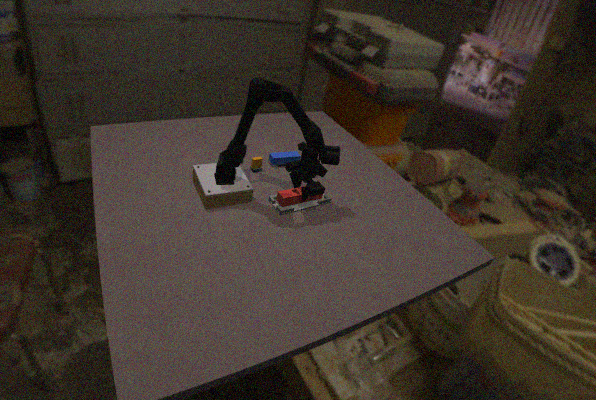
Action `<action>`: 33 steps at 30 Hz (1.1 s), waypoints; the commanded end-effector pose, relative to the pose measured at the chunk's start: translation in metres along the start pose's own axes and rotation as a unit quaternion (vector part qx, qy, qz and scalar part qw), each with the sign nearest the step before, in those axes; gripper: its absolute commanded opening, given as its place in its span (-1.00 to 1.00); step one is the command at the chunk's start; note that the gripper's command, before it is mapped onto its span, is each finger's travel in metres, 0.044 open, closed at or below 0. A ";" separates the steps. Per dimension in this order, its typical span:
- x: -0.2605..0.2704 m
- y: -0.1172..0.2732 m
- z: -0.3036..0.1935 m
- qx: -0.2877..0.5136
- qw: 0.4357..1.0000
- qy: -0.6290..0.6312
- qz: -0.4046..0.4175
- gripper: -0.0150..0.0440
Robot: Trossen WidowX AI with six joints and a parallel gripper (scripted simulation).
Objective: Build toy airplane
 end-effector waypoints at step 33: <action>-0.006 0.103 0.005 -0.003 0.998 -0.060 0.002 1.00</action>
Point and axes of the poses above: the point midway between the two fingers, 35 mm back from their tips, its own y axis back along the fingers, its own x axis across the jaws, z = x × y, the point moved 7 cm from there along y, back along the fingers, and after that the axes turned 3 degrees about y, right-handed, at the moved point
